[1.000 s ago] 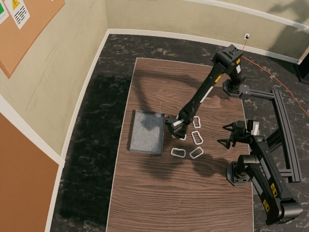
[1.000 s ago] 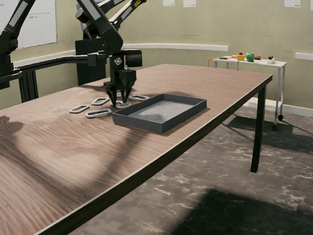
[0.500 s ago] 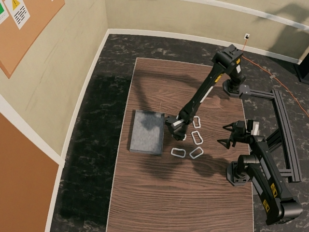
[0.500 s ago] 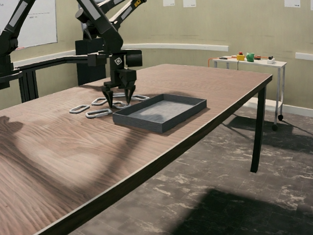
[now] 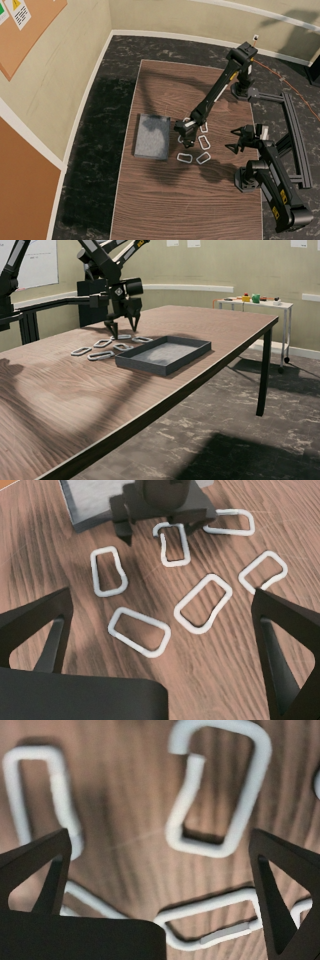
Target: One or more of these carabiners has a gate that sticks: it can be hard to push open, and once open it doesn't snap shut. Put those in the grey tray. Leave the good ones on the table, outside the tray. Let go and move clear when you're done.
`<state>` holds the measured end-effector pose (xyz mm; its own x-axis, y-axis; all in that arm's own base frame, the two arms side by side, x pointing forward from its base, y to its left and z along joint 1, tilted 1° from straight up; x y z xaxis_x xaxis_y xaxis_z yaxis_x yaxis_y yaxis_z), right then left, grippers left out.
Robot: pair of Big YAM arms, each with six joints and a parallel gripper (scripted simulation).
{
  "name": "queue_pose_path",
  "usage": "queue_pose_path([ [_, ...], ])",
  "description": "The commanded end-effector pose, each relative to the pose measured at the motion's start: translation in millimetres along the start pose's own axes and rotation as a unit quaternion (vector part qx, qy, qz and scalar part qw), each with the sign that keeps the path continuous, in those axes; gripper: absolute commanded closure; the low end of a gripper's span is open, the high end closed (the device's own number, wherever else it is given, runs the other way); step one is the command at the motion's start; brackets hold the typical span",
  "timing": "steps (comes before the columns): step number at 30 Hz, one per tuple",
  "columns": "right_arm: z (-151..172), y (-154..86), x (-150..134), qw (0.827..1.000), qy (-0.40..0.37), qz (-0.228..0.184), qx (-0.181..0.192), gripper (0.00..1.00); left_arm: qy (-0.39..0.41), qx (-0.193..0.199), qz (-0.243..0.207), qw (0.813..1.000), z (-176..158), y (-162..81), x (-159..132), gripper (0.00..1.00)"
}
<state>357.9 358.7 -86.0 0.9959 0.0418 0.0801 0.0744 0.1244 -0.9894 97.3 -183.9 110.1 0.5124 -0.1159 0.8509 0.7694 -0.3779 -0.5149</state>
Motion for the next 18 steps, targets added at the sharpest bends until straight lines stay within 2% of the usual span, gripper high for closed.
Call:
queue_pose_path([
  [1,-7,3,5,0.997,-0.077,-0.019,0.021,0.00,-0.018,-0.011,-0.008,1.000,-13,-7,16,0.00],
  [5,-16,-10,11,0.979,-0.178,-0.082,0.046,0.00,-0.018,-0.011,-0.008,1.000,-13,-7,16,0.00],
  [7,-27,0,7,0.971,-0.215,-0.095,0.044,0.00,-0.018,-0.011,-0.008,1.000,-13,-7,16,0.00],
  [10,-35,0,6,0.956,-0.263,-0.127,0.043,0.00,-0.018,-0.011,-0.008,1.000,-13,-7,16,0.00],
  [14,-42,-10,9,0.929,-0.323,-0.177,0.039,0.00,-0.018,-0.011,-0.008,1.000,-13,-7,16,0.00],
  [16,-42,-10,9,0.929,-0.323,-0.177,0.039,0.00,-0.018,-0.011,-0.008,1.000,-13,-7,16,0.00],
  [18,-52,-2,3,0.915,-0.356,-0.189,0.029,0.00,-0.018,-0.011,-0.008,1.000,-13,-7,16,0.00],
])
Point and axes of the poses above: on each arm, the point where the finger pads meet when closed, its own y axis out along the fingers, its own z axis across the jaws, x = y × z, the point moved 4 cm from there along -y, back along the fingers, and after that the axes turned 10 degrees about -y, right-handed, at the moved point
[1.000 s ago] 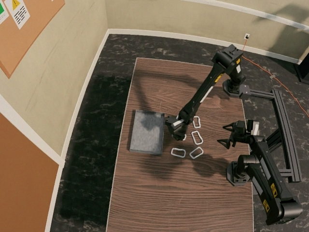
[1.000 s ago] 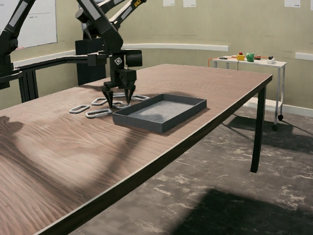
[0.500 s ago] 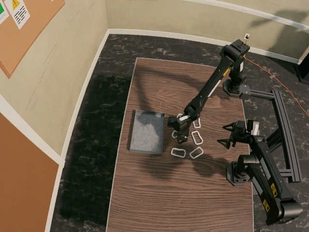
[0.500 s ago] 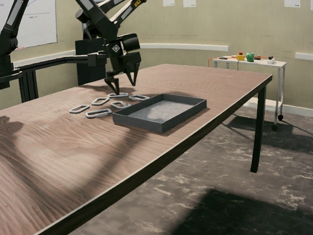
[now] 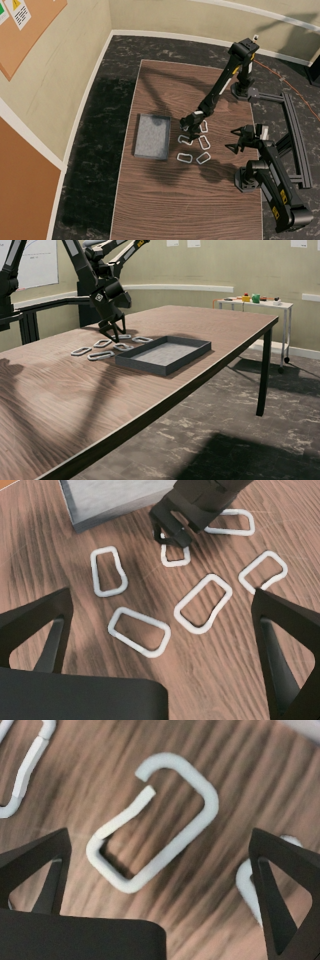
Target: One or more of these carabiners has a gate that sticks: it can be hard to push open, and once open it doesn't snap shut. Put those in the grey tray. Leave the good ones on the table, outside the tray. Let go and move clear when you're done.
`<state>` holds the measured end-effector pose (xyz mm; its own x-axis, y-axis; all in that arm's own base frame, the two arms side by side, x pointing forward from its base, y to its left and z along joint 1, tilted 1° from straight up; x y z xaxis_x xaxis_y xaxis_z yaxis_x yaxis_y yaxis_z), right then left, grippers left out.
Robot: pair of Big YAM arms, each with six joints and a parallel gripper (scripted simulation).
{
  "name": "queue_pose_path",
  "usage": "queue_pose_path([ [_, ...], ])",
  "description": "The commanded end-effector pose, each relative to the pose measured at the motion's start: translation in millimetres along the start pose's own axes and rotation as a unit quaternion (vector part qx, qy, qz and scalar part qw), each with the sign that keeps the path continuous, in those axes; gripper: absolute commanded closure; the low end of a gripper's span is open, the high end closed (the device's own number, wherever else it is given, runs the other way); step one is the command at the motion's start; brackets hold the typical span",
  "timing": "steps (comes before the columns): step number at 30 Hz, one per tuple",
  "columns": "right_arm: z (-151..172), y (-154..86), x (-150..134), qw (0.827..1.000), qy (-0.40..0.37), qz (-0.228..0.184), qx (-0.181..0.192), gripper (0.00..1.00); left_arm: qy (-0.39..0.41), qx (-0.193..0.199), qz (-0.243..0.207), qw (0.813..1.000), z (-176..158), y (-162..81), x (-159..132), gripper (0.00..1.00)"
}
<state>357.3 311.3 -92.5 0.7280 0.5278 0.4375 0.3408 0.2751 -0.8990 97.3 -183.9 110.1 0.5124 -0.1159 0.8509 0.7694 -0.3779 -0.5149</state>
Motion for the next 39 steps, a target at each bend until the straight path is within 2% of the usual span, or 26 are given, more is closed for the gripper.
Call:
queue_pose_path([
  [1,-9,-2,1,0.995,-0.086,-0.041,-0.002,0.00,-0.018,-0.011,-0.008,1.000,-13,-7,16,0.00],
  [4,-13,1,-13,0.992,-0.118,-0.051,-0.012,0.00,-0.018,-0.011,-0.008,1.000,-13,-7,16,0.00],
  [7,10,11,1,0.990,-0.118,-0.075,0.004,0.00,-0.018,-0.011,-0.008,1.000,-13,-7,16,0.00],
  [9,17,14,-12,0.986,-0.150,-0.078,0.011,0.00,-0.018,-0.011,-0.008,1.000,-13,-7,16,0.00],
  [12,16,12,-21,0.984,-0.157,-0.079,0.010,0.00,-0.018,-0.011,-0.008,1.000,-13,-7,16,0.00],
  [13,12,0,-5,0.985,-0.144,-0.099,0.006,0.00,-0.018,-0.011,-0.008,1.000,-13,-7,16,0.00],
  [28,12,6,-3,0.985,-0.140,-0.097,0.007,0.00,-0.018,-0.011,-0.008,1.000,-13,-7,16,0.00],
  [30,6,8,0,0.990,-0.113,-0.089,0.006,0.23,-0.018,-0.011,-0.008,1.000,-13,-7,16,0.00],
  [32,6,8,0,0.990,-0.113,-0.089,0.006,0.23,-0.018,-0.011,-0.008,1.000,-13,-7,16,0.00],
  [36,-2,8,12,0.997,-0.026,-0.073,0.006,0.68,-0.018,-0.011,-0.008,1.000,-13,-7,16,0.00],
  [39,-13,9,28,0.997,0.059,-0.049,0.001,0.70,-0.018,-0.011,-0.008,1.000,-13,-7,16,0.00],
])
Point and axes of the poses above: on each arm, the point where the finger pads meet when closed, its own y axis out along the fingers, its own z axis across the jaws, x = y × z, the point moved 4 cm from there along -y, back along the fingers, and after that the axes turned 10 degrees about -y, right-handed, at the moved point
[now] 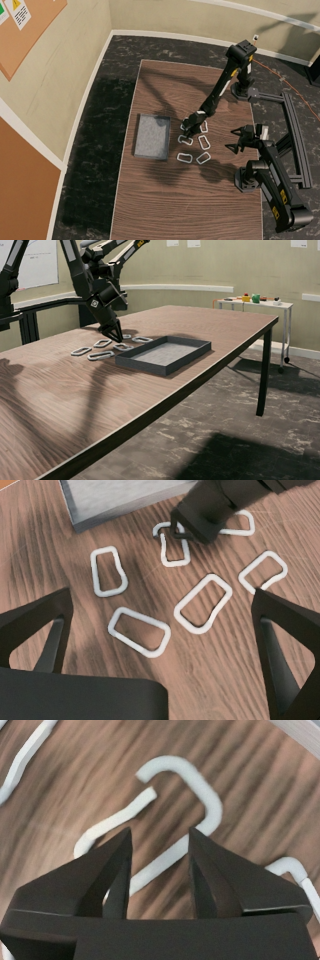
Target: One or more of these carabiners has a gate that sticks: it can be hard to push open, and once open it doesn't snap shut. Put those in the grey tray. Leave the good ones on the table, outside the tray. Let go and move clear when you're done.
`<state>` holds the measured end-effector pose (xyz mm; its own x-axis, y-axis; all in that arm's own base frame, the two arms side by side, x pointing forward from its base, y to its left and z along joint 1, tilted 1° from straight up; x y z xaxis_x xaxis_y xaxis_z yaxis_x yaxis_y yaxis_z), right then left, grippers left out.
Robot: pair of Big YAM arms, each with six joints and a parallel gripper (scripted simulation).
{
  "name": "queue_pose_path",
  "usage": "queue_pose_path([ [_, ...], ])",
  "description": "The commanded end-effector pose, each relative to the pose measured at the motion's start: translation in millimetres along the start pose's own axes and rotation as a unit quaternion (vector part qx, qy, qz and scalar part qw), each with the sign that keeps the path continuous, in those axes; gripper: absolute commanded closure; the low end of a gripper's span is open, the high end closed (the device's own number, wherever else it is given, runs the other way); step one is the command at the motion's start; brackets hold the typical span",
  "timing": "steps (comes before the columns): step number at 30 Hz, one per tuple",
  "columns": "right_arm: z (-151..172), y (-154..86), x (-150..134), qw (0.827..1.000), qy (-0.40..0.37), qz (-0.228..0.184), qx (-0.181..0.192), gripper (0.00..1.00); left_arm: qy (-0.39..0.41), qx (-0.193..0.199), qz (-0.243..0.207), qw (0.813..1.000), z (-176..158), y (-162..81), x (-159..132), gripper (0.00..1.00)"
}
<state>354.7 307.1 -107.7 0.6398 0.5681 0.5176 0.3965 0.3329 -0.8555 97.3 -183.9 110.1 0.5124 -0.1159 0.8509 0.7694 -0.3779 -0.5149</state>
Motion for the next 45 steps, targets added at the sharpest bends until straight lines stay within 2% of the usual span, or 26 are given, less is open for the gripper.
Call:
queue_pose_path([
  [1,-18,5,36,0.992,0.126,0.009,-0.012,0.70,-0.018,-0.011,-0.008,1.000,-13,-7,16,0.00],
  [5,-28,8,44,0.976,0.211,0.042,-0.022,0.70,-0.018,-0.011,-0.008,1.000,-13,-7,16,0.00],
  [8,-23,15,38,0.960,0.266,0.084,-0.028,0.70,-0.018,-0.011,-0.008,1.000,-13,-7,16,0.00],
  [10,-23,15,38,0.960,0.266,0.084,-0.028,0.70,-0.018,-0.011,-0.008,1.000,-13,-7,16,0.00],
  [14,-23,14,39,0.924,0.356,0.132,-0.048,0.70,-0.018,-0.011,-0.008,1.000,-13,-7,16,0.00],
  [21,-7,8,28,0.877,0.421,0.211,-0.092,0.70,-0.018,-0.011,-0.008,1.000,-13,-7,16,0.00],
  [25,4,5,6,0.877,0.397,0.249,-0.110,0.70,-0.018,-0.011,-0.008,1.000,-13,-7,16,0.00],
  [28,7,5,3,0.877,0.392,0.254,-0.113,0.70,-0.018,-0.011,-0.008,1.000,-13,-7,16,0.00],
  [35,1,1,13,0.880,0.396,0.239,-0.107,0.70,-0.018,-0.011,-0.008,1.000,-13,-7,16,0.00],
  [36,1,5,20,0.881,0.397,0.234,-0.105,0.70,-0.018,-0.011,-0.008,1.000,-13,-7,16,0.00],
  [37,-5,11,13,0.877,0.401,0.241,-0.110,0.70,-0.018,-0.011,-0.008,1.000,-13,-7,16,0.00],
  [45,-1,24,17,0.880,0.396,0.241,-0.108,0.70,-0.018,-0.011,-0.008,1.000,-13,-7,16,0.00],
])
Point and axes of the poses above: on each arm, the point where the finger pads meet when closed, its own y axis out along the fingers, its own z axis across the jaws, x = y × z, the point moved 4 cm from there along -y, back along the fingers, and after that the axes turned 10 degrees about -y, right-handed, at the moved point
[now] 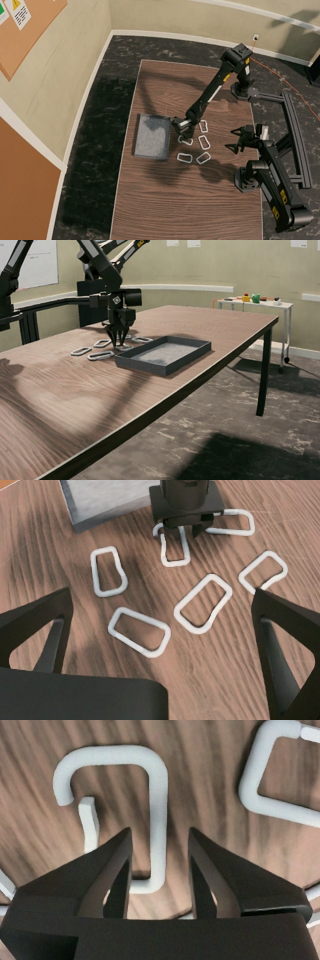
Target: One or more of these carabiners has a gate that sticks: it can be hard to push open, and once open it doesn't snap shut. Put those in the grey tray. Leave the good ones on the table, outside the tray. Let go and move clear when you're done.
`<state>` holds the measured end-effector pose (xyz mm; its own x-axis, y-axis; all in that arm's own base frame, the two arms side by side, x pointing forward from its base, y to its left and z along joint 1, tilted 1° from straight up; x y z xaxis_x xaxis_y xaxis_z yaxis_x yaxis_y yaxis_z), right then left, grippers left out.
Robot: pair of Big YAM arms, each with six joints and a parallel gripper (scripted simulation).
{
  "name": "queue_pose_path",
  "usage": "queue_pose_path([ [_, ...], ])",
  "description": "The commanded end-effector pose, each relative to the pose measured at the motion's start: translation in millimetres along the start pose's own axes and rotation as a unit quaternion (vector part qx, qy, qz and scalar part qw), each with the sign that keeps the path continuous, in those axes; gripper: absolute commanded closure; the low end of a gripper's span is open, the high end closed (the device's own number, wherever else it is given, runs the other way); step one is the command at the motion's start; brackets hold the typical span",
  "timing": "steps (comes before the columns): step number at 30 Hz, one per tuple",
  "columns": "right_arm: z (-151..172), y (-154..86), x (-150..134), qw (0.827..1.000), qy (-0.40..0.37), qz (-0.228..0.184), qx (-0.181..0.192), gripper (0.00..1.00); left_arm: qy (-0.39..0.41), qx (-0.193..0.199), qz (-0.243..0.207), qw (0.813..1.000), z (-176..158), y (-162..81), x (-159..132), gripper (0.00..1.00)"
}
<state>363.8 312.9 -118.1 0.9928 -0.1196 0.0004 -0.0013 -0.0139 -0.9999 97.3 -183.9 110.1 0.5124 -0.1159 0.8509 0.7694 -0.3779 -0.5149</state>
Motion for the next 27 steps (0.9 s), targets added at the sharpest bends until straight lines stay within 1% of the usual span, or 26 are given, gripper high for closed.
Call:
queue_pose_path([
  [1,14,3,12,1.000,0.004,-0.011,0.010,0.70,-0.018,-0.011,-0.008,1.000,-13,-7,16,0.00],
  [8,14,14,12,1.000,0.004,-0.011,0.010,0.70,-0.018,-0.011,-0.008,1.000,-13,-7,16,0.00],
  [10,13,12,11,1.000,0.004,-0.009,0.009,0.70,-0.018,-0.011,-0.008,1.000,-13,-7,16,0.00],
  [11,16,4,14,1.000,0.004,-0.014,0.015,0.70,-0.018,-0.011,-0.008,1.000,-13,-7,16,0.00],
  [19,16,6,14,1.000,0.004,-0.013,0.013,0.70,-0.018,-0.011,-0.008,1.000,-13,-7,16,0.00],
  [20,16,6,14,1.000,0.004,-0.013,0.013,0.74,-0.018,-0.011,-0.008,1.000,-13,-7,16,0.00],
  [22,10,7,9,1.000,0.004,-0.009,0.009,0.74,-0.018,-0.011,-0.008,1.000,-13,-7,16,0.00],
  [23,12,5,10,1.000,0.004,-0.013,0.013,0.78,-0.018,-0.011,-0.008,1.000,-13,-7,16,0.00],
  [25,11,5,10,1.000,0.004,-0.012,0.013,0.78,-0.018,-0.011,-0.008,1.000,-13,-7,16,0.00],
  [26,11,5,10,1.000,0.004,-0.012,0.013,0.82,-0.018,-0.011,-0.008,1.000,-13,-7,16,0.00],
  [27,13,0,11,1.000,0.004,-0.017,0.018,0.82,-0.018,-0.011,-0.008,1.000,-13,-7,16,0.00],
])
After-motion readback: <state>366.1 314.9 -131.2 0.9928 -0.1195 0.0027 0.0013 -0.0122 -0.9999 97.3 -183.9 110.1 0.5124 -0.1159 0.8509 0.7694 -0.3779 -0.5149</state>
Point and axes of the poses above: on each arm, the point where the finger pads meet when closed, its own y axis out along the fingers, its own z axis across the jaws, x = y × z, the point moved 4 cm from there along -y, back along the fingers, and after that the axes turned 10 degrees about -y, right-handed, at the moved point
